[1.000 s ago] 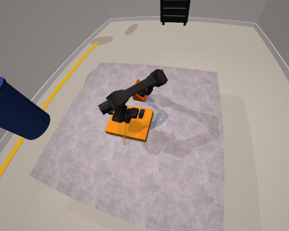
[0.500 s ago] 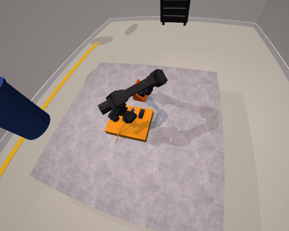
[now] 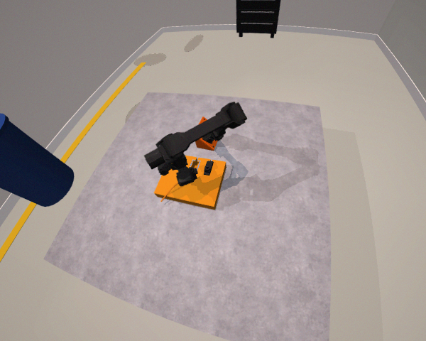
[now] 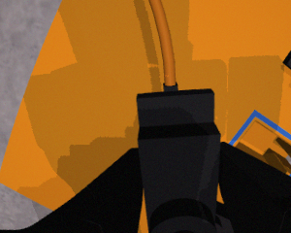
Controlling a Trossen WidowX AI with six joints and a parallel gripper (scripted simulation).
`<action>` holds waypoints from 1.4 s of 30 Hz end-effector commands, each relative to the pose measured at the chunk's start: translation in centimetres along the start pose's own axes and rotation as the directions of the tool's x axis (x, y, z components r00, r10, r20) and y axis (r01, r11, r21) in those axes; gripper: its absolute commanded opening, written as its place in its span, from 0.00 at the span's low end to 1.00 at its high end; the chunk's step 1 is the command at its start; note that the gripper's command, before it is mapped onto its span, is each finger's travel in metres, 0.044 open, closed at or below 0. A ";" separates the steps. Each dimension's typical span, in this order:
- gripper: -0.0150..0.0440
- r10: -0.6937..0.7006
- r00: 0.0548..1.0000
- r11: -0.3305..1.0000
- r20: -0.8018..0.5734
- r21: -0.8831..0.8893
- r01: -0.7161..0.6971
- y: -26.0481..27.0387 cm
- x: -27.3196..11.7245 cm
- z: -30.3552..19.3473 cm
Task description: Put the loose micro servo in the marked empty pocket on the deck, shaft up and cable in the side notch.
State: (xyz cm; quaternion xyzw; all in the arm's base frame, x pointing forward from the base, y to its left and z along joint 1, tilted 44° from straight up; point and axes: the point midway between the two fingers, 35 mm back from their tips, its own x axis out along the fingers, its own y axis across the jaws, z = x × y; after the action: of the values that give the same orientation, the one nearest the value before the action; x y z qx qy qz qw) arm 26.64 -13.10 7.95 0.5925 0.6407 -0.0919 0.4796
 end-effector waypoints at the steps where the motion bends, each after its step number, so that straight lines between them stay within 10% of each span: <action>1: 0.25 -0.001 1.000 0.987 0.009 0.163 -0.001 -0.1 -0.2 0.2; 19: 0.25 -0.001 1.000 0.706 0.009 0.708 -0.006 -0.1 -0.2 0.2; 42: 0.25 -0.001 1.000 -0.013 0.009 1.000 -0.009 -0.1 -0.2 0.2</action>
State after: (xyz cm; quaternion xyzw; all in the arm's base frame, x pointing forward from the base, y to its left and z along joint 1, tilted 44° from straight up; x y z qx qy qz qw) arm 26.63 -13.11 7.94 0.7613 0.4176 -0.4948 -0.0353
